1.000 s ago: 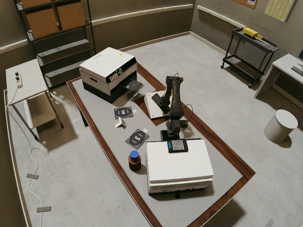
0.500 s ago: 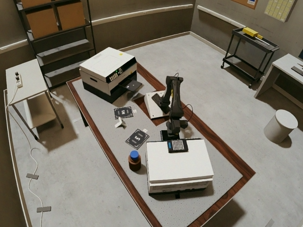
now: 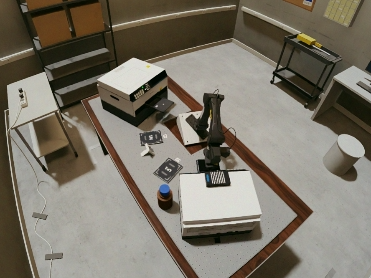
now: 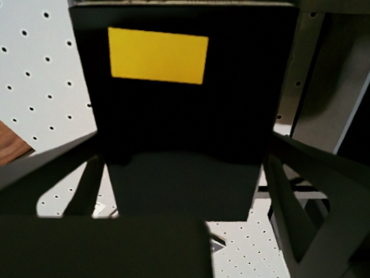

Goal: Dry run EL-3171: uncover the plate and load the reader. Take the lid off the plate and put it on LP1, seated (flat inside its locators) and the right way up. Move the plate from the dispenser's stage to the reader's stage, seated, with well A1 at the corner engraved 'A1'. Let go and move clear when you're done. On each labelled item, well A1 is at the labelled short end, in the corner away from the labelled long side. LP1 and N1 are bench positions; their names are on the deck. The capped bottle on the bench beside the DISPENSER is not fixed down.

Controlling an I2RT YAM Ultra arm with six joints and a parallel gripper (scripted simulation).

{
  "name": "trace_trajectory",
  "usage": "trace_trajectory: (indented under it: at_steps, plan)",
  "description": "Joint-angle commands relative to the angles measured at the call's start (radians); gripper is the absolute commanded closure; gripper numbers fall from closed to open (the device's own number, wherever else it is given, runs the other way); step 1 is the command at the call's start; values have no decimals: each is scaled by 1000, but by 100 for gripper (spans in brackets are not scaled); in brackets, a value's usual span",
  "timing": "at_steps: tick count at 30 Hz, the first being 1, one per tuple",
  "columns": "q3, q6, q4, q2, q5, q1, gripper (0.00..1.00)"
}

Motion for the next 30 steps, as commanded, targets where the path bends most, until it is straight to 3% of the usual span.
trace_trajectory:
  at_steps: [1,30]
  plan:
    - [39,2,-26,-32,-10,-6,15]
    - [64,-16,-55,-40,-18,-18,15]
